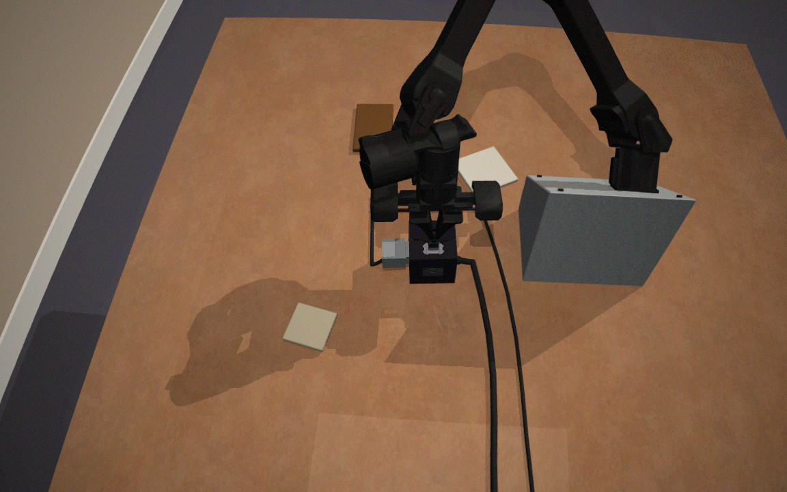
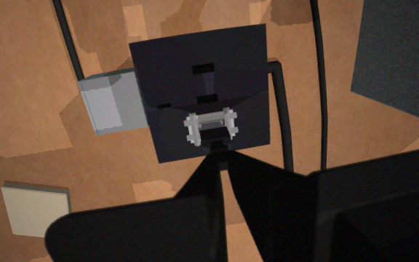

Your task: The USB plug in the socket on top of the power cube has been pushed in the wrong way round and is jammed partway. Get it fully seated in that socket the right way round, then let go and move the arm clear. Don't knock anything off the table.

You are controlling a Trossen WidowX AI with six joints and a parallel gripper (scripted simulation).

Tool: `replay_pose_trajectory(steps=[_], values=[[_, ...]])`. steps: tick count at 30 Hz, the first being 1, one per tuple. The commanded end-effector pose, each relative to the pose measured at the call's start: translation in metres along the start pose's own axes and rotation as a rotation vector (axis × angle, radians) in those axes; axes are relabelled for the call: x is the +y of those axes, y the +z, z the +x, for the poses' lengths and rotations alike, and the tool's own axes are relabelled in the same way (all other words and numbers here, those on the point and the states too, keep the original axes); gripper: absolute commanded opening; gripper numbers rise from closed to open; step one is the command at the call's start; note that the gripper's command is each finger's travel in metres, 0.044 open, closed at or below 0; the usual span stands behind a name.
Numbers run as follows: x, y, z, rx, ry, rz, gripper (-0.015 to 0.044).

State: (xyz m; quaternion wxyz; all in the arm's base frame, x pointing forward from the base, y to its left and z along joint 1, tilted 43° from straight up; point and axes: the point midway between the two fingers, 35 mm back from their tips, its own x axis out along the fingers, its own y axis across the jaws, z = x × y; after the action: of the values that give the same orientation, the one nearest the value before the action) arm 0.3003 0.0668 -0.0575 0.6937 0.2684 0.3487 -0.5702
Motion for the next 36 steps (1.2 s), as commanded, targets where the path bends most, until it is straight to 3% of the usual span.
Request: replay_pose_trajectory(steps=[1, 36], values=[[-0.0001, -0.0002, 0.0009, -0.001, 0.000, -0.006, 0.0000], [-0.0001, 0.0002, 0.0051, -0.001, 0.000, -0.006, 0.0000]])
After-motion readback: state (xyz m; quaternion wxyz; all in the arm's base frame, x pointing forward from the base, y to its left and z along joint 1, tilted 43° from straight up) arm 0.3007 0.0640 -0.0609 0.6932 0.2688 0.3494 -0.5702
